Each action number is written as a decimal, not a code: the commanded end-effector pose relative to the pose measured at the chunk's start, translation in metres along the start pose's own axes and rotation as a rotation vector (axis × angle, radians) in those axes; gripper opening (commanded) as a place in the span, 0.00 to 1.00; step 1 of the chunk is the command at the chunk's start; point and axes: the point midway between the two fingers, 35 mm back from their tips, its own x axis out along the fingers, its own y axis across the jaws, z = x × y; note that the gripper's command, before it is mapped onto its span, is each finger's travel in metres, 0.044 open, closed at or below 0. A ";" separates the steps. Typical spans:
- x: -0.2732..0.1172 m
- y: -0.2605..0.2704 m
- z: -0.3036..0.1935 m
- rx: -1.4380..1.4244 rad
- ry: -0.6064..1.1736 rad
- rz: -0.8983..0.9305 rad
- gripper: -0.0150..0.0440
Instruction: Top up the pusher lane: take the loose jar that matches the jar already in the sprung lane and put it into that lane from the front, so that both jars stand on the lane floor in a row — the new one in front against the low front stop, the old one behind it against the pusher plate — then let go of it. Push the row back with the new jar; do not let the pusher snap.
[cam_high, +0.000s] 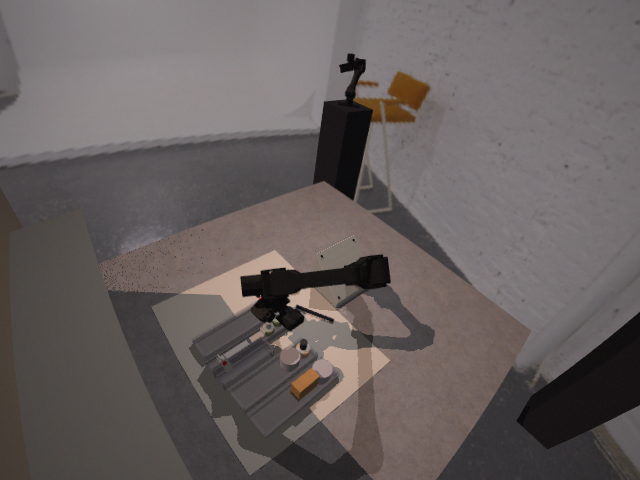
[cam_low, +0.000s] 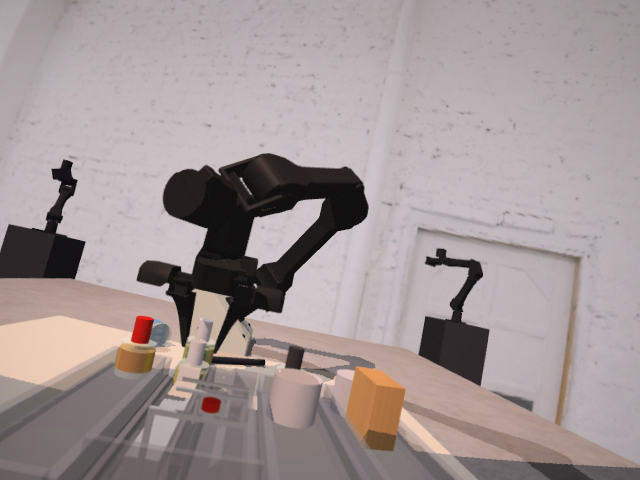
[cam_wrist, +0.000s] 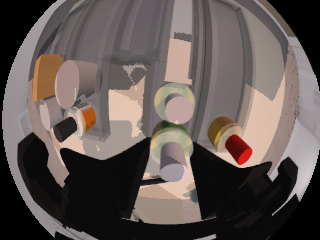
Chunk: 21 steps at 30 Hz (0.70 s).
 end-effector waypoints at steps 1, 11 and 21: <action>0.000 0.003 0.007 -0.012 -0.025 0.012 0.25; 0.004 0.003 0.007 -0.012 -0.025 0.012 0.25; 0.007 0.003 0.007 -0.012 -0.025 0.012 0.25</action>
